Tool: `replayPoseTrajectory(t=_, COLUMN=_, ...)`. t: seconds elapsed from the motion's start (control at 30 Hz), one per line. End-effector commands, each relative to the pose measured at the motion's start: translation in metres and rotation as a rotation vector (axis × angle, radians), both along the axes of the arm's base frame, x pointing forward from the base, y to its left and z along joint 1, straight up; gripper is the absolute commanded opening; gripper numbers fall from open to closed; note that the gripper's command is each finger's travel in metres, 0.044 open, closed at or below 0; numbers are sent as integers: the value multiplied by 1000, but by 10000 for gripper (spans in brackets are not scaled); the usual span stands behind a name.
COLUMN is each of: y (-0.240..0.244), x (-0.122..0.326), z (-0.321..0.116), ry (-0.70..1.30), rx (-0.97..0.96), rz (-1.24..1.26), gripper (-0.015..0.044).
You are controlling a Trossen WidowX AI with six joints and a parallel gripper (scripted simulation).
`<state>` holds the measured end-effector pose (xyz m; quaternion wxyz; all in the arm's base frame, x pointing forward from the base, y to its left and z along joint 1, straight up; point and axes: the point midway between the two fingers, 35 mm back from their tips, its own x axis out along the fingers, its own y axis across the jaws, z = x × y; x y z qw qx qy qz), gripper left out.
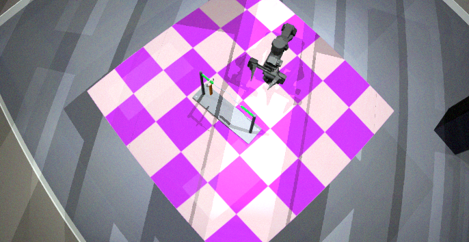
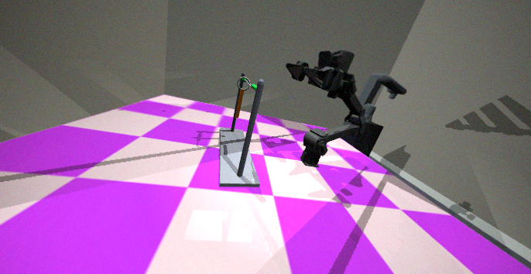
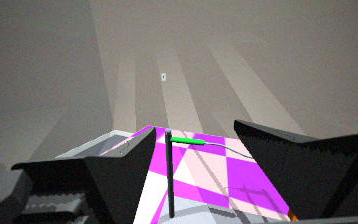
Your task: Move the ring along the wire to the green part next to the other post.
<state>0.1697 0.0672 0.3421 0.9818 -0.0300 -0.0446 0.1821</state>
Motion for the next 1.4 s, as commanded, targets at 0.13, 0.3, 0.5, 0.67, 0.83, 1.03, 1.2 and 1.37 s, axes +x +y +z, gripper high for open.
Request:
replayPoseTrajectory(t=0.13, y=9, x=13, z=-8, ry=42, rx=-3, rz=26, gripper=269)
replayPoseTrajectory(t=0.3, y=31, x=41, z=-30, ry=146, rx=-8, rz=84, gripper=160)
replayPoseTrajectory(t=0.5, y=53, x=70, z=-64, ry=276, rx=-5, rz=149, gripper=160)
replayPoseTrajectory(t=0.67, y=60, x=82, z=-80, ry=328, rx=-3, rz=170, gripper=160)
replayPoseTrajectory(t=0.83, y=48, x=91, z=-86, ry=314, rx=-9, rz=145, gripper=160)
replayPoseTrajectory(t=1.03, y=23, x=111, z=-102, ry=295, rx=-17, rz=97, gripper=160)
replayPoseTrajectory(t=1.2, y=-2, x=125, z=-117, ry=283, rx=-23, rz=58, gripper=160)
replayPoseTrajectory(t=1.37, y=-27, x=135, z=-133, ry=274, rx=-26, rz=23, gripper=160)
